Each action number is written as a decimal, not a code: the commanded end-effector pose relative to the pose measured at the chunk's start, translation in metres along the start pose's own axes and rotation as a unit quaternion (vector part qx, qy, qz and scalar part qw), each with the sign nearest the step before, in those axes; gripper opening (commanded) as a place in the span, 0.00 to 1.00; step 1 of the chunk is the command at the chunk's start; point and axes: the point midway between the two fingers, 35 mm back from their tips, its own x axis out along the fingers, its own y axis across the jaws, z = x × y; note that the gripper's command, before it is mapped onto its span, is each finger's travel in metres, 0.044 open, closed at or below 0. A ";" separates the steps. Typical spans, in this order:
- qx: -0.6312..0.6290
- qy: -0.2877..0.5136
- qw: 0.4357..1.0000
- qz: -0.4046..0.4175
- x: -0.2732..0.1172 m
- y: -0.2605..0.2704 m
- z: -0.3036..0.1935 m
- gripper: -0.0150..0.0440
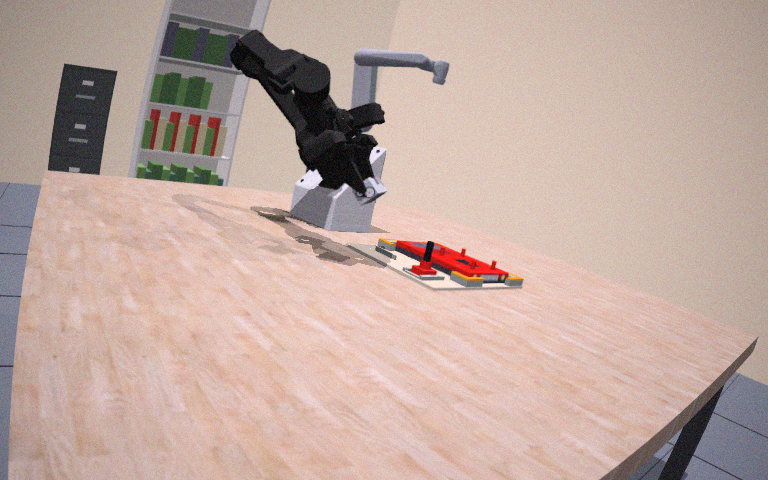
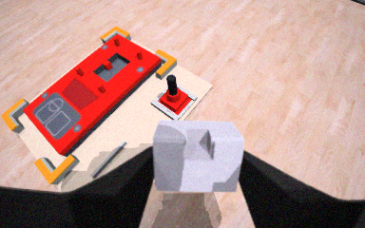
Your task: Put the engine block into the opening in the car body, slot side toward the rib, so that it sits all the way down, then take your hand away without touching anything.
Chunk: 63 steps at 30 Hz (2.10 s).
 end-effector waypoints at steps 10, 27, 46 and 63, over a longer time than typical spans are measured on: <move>-0.015 -0.078 0.997 -0.015 -0.001 -0.001 -0.006 0.25; -0.017 -0.110 0.994 -0.017 0.021 -0.004 -0.031 0.25; -0.017 -0.110 0.994 -0.017 0.046 -0.005 -0.056 0.25; -0.018 -0.109 0.994 -0.017 0.069 -0.007 -0.080 0.25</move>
